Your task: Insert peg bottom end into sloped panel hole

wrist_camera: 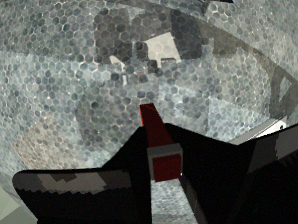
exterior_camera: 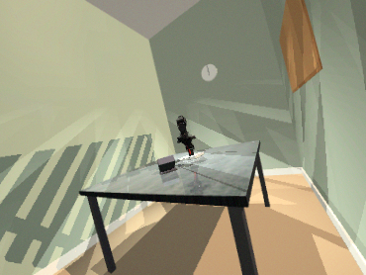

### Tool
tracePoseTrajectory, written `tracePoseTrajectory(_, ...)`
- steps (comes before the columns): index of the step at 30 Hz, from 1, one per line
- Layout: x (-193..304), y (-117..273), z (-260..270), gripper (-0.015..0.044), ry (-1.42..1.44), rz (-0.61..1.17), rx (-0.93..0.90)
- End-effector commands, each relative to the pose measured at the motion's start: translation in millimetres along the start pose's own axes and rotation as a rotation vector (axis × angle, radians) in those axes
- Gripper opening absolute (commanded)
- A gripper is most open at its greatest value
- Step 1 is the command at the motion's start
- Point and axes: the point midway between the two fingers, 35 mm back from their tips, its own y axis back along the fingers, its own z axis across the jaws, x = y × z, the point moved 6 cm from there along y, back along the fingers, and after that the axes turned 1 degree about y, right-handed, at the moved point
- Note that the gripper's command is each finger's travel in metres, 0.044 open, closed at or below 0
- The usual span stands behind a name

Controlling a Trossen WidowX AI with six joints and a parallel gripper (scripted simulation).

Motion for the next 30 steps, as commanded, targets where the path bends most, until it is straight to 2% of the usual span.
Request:
tracePoseTrajectory(1,-4,2,-2,0.0,-0.004,0.002,-0.019)
tracePoseTrajectory(30,-34,9,-30,0.0,-0.086,0.015,-0.118)
